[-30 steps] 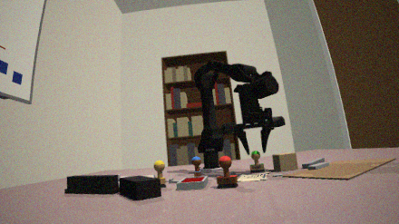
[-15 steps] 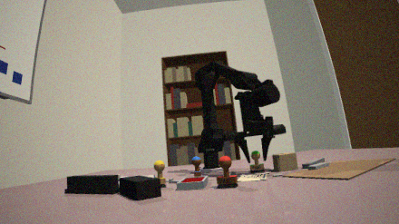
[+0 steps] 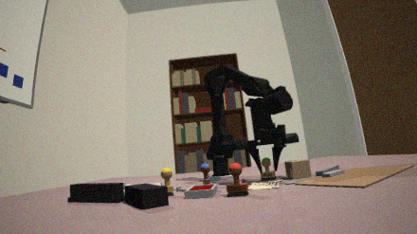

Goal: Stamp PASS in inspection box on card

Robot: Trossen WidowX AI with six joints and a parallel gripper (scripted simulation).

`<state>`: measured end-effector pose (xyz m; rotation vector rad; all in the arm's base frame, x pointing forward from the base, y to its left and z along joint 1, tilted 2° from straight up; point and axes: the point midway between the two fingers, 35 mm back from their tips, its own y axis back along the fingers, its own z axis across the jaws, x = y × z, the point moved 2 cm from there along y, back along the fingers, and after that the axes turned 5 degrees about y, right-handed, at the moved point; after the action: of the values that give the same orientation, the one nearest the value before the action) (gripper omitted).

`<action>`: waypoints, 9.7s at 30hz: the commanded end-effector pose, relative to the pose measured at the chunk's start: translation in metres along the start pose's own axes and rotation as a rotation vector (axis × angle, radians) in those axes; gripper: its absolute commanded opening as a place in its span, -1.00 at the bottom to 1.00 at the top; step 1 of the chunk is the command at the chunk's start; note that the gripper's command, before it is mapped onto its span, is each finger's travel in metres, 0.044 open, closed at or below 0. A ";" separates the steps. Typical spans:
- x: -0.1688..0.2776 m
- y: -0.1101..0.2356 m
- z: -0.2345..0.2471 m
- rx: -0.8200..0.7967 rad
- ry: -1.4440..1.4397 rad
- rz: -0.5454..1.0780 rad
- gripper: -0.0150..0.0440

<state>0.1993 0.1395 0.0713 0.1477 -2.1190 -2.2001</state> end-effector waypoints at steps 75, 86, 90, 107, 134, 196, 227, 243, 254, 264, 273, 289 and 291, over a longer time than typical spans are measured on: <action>-0.003 0.033 0.003 0.004 0.000 -0.005 -0.49; -0.003 0.038 0.003 0.005 0.000 -0.005 -0.49; -0.003 0.040 0.004 0.006 0.000 -0.006 -0.49; -0.002 0.048 0.004 0.007 0.000 -0.007 -0.49; -0.001 0.062 0.004 0.010 0.000 -0.008 -0.49; -0.108 0.073 -0.189 0.031 0.000 -0.019 -0.49; -0.109 0.053 -0.195 -0.041 -0.003 -0.021 -0.49; -0.108 0.042 -0.198 -0.079 -0.005 -0.025 -0.49; -0.108 0.035 -0.200 -0.104 -0.007 -0.028 -0.49; -0.108 0.033 -0.200 -0.110 -0.008 -0.029 -0.49; -0.108 0.031 -0.200 -0.110 -0.011 -0.029 -0.49; -0.108 0.028 -0.200 -0.110 -0.011 -0.029 -0.49; -0.108 0.028 -0.200 -0.110 -0.011 -0.029 -0.49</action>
<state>0.3310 -0.0465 0.0948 0.1588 -2.0111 -2.3293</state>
